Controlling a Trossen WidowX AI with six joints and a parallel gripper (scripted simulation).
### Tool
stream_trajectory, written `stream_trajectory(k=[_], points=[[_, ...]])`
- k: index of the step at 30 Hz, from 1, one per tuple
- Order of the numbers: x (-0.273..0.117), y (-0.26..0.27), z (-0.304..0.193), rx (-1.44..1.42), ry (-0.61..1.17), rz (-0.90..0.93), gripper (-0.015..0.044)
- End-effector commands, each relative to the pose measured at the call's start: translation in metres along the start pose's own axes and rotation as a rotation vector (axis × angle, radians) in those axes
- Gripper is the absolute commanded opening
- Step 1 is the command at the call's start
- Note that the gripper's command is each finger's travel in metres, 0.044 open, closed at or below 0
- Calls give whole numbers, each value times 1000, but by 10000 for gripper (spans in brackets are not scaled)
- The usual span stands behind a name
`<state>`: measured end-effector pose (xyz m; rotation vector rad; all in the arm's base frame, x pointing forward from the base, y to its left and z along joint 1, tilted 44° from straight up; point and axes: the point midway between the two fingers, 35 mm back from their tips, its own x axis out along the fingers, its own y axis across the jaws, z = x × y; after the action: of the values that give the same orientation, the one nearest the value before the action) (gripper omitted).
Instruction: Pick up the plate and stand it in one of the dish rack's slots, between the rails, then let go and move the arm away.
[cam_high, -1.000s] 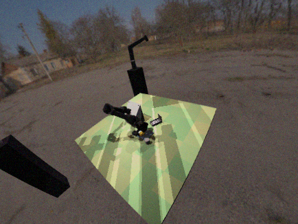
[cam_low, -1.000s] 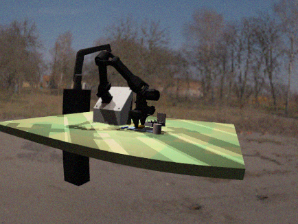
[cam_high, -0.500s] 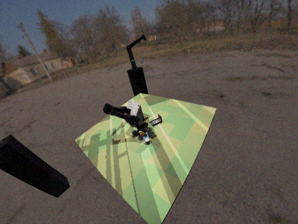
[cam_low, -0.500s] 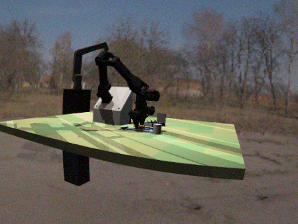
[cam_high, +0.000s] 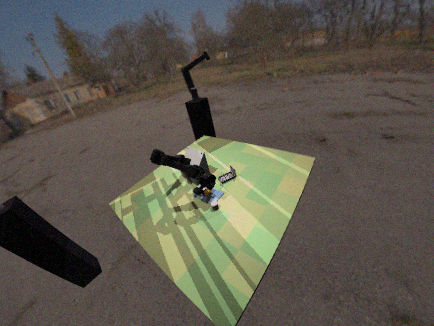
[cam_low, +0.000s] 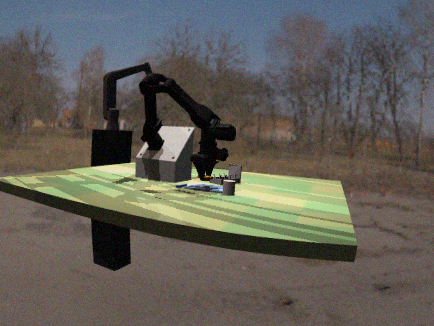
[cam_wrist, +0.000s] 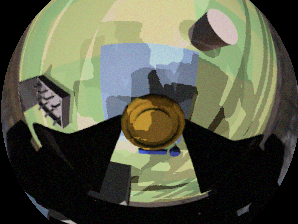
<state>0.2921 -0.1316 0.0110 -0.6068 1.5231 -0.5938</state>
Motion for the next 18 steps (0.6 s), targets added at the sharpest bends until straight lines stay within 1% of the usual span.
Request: stream_trajectory(k=[1,10,18], points=[[-21,0,6,11,-13,8,0],[-76,4,11,1,-25,19,0],[-113,7,12,6,-15,11,0]])
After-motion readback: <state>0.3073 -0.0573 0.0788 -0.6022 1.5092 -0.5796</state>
